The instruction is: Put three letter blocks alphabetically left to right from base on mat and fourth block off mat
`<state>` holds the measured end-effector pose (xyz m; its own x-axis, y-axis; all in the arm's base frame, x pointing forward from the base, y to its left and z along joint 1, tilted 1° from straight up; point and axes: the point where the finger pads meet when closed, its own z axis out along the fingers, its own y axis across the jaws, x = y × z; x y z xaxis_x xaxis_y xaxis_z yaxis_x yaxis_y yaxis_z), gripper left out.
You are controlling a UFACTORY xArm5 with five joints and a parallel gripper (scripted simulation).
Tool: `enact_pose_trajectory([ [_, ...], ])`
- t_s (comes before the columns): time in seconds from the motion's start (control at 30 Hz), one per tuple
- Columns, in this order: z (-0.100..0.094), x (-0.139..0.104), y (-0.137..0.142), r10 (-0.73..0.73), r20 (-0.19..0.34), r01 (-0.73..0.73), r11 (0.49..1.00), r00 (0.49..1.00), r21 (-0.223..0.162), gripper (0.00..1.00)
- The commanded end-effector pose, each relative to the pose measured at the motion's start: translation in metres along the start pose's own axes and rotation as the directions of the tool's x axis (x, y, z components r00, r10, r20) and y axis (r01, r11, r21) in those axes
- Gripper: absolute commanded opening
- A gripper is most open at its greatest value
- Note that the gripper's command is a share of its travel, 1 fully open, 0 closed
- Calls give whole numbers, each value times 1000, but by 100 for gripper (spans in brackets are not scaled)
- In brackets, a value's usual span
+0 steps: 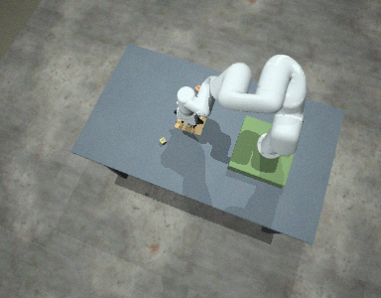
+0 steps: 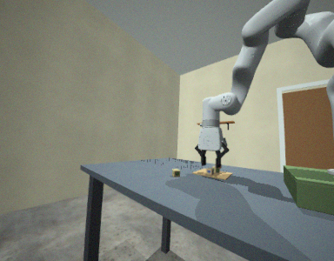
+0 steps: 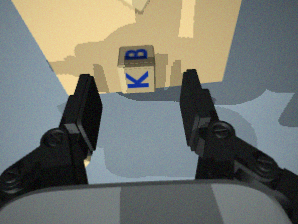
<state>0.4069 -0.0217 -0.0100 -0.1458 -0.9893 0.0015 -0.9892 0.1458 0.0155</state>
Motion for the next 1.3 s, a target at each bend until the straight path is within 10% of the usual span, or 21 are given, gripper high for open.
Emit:
enact_pose_trajectory([
  [0.0, -1, 0, -1, 0, 0, 0, 1000, 1000, 3, 63],
  [1.27, 28, 0, -1, 0, 0, 0, 1000, 1000, 3, 63],
])
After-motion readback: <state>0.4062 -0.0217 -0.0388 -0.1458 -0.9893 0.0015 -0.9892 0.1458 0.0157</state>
